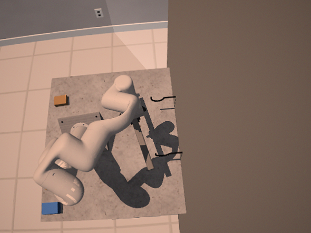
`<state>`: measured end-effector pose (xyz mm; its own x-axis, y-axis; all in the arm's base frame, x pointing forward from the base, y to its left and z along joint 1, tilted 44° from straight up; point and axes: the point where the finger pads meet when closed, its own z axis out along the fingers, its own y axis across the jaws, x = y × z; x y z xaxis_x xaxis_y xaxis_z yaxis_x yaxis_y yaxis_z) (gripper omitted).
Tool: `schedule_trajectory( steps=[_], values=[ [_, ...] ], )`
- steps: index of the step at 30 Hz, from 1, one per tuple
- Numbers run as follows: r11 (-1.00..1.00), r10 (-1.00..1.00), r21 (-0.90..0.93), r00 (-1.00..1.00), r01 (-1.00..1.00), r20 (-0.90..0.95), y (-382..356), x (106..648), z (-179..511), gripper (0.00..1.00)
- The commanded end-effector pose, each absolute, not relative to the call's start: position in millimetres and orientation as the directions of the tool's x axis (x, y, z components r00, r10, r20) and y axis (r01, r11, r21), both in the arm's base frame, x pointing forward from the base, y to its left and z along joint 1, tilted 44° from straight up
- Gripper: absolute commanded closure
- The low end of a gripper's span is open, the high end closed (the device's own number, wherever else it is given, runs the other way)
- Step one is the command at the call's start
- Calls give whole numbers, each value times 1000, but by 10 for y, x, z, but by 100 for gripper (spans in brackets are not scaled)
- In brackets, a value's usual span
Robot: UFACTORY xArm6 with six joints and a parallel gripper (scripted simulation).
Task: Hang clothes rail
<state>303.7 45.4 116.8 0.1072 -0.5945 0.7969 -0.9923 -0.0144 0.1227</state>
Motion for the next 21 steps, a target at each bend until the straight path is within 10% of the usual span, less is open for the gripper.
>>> schedule_trajectory(
  steps=[1,21],
  values=[
    [4,-596,101,79,-995,799,464,3047,1174,100],
    [62,-594,46,0,-997,805,464,3047,1174,100]
  ],
)
